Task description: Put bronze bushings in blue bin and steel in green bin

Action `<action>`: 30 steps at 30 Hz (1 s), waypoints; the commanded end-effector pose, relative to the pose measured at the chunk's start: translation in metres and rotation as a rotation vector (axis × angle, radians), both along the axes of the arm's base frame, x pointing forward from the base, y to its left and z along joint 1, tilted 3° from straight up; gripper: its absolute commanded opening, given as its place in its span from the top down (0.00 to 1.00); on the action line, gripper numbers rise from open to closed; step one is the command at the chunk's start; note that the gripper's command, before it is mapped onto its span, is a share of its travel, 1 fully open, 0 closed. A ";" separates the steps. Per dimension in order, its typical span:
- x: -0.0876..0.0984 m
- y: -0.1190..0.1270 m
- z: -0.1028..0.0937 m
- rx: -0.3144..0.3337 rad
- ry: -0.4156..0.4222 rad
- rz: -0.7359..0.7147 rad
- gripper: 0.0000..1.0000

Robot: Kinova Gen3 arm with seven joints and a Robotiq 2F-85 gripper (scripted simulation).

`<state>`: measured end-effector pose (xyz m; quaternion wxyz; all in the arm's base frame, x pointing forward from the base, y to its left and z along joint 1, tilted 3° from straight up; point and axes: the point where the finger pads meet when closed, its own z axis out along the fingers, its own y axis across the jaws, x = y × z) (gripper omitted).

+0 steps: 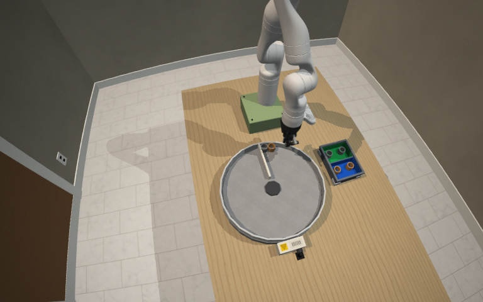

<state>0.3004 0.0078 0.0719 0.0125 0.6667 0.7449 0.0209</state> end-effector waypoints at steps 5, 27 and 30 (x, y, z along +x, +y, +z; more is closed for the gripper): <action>-0.021 -0.048 -0.001 0.001 0.000 -0.034 0.86; -0.021 -0.048 -0.022 0.000 0.000 -0.033 0.86; -0.020 -0.048 -0.031 0.000 0.001 -0.033 0.86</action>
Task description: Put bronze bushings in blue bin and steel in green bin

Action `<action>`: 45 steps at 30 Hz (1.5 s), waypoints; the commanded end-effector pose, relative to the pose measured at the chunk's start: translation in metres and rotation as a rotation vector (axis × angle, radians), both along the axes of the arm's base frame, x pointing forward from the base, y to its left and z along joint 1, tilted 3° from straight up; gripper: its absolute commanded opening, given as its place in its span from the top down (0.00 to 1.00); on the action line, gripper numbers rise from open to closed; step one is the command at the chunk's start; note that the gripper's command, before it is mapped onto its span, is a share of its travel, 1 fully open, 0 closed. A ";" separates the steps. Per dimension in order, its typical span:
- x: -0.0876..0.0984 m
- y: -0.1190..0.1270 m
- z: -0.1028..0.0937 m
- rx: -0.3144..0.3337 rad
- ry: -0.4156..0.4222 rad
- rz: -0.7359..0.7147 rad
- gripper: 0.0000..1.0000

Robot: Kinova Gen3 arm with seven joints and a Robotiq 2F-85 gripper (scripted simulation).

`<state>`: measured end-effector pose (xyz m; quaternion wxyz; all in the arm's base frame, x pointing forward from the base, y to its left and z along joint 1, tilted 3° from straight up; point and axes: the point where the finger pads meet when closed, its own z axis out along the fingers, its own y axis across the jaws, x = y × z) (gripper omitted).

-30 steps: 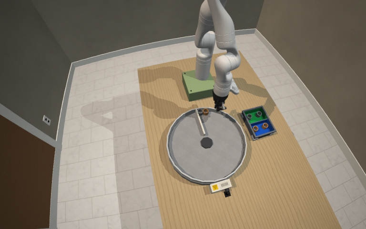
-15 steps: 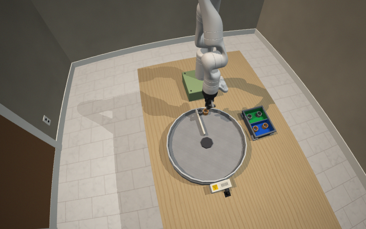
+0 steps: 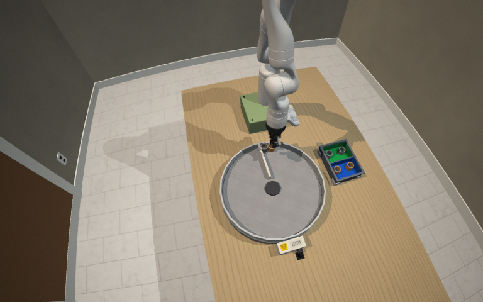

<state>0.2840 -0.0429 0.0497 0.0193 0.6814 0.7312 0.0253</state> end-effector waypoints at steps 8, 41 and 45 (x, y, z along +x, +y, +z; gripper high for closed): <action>-0.003 0.002 -0.023 0.001 0.016 0.006 0.86; -0.002 0.003 -0.040 0.001 0.016 0.006 0.86; -0.002 0.003 -0.043 0.001 0.016 0.006 0.86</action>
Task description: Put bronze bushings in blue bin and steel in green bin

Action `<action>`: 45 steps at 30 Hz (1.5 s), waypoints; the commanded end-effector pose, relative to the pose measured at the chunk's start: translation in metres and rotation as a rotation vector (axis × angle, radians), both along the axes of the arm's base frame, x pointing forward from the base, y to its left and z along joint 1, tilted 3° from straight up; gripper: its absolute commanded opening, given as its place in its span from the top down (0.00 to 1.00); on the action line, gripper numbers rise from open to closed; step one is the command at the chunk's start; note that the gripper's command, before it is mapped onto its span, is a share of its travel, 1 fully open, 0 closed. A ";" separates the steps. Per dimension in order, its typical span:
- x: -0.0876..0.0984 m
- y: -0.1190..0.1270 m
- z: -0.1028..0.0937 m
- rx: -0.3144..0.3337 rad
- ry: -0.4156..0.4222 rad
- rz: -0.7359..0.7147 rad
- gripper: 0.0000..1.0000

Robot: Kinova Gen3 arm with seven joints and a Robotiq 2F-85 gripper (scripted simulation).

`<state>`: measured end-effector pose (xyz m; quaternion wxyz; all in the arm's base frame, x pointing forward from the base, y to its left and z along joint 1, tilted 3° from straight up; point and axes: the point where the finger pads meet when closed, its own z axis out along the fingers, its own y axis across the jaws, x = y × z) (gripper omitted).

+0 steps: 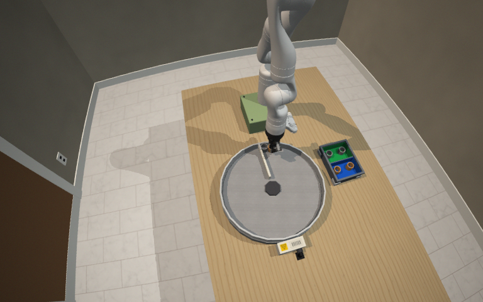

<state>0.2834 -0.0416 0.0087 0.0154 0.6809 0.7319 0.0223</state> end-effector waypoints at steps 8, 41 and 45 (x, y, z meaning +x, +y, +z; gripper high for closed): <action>-0.001 0.002 -0.009 0.001 0.006 0.004 0.86; -0.001 0.002 -0.009 0.001 0.006 0.004 1.00; -0.001 0.002 -0.009 0.001 0.005 0.004 1.00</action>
